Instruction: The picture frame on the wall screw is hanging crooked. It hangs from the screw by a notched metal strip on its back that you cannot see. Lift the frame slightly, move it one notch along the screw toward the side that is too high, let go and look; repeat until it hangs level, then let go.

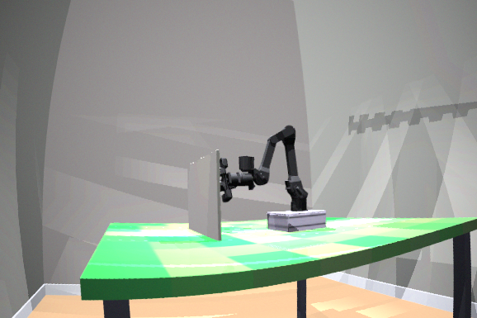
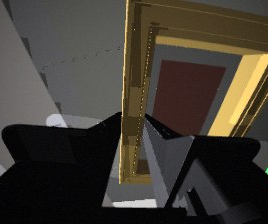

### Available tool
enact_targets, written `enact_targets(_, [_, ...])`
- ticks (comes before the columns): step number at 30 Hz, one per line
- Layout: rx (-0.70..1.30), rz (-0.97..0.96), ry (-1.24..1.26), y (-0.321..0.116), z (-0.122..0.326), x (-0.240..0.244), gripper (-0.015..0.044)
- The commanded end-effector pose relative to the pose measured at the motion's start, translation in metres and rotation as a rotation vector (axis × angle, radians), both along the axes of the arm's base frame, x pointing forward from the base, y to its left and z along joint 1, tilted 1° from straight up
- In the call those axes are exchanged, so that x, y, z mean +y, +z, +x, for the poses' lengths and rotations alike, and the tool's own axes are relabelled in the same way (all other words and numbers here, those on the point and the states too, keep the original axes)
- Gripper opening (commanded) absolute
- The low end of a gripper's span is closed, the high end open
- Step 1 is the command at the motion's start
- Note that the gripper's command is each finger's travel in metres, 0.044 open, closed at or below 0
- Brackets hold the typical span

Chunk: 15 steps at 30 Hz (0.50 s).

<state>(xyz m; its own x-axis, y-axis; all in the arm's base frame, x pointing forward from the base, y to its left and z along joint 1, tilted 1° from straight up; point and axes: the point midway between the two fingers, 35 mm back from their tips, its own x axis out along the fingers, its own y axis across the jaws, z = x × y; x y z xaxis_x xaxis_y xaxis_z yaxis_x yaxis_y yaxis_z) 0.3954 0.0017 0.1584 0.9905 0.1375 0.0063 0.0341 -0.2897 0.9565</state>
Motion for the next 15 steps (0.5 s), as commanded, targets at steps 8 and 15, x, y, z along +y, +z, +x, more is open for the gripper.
enact_targets(8, [-0.011, 0.003, 0.000, 0.0008, 0.0000, 0.0004, 0.0000])
enact_targets(15, [-0.011, 0.003, 0.000, -0.0014, 0.0000, 0.0013, 0.0000])
